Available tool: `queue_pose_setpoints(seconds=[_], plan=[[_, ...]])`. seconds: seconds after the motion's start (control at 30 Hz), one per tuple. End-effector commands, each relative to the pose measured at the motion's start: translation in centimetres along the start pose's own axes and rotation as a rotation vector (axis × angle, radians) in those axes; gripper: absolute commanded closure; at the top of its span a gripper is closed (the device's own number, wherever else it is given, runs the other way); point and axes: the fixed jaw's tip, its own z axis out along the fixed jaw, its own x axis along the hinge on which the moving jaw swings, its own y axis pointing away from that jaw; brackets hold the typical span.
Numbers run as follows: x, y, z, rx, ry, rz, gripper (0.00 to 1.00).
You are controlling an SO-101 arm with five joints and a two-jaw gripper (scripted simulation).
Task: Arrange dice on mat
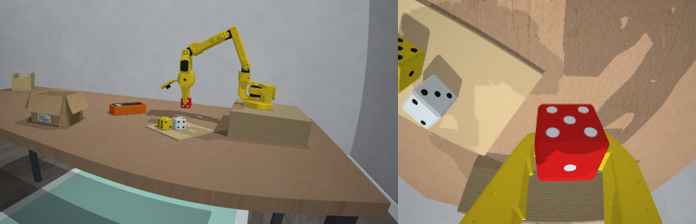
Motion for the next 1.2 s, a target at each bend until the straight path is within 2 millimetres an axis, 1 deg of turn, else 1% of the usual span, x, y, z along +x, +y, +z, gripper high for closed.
queue_pose_setpoints(seconds=[0.0,0.13,0.2,0.33,0.47,0.63,0.77,0.8,1.17], plan=[[1.0,3.7,-0.1,0.007,-0.02,-0.166,1.0],[2.5,6.3,0.1,0.012,-0.02,-0.309,1.0],[2.5,6.3,0.1,0.012,-0.02,-0.309,1.0],[3.9,8.0,0.3,0.016,-0.019,-0.418,1.0],[4.9,8.9,0.4,0.019,-0.019,-0.485,1.0],[5.3,9.2,0.4,0.02,-0.019,-0.513,1.0],[5.3,9.3,0.4,0.02,-0.019,-0.514,1.0],[5.2,9.3,0.2,0.014,-0.045,-0.499,1.0],[5.2,9.3,0.2,0.014,-0.045,-0.499,1.0]])
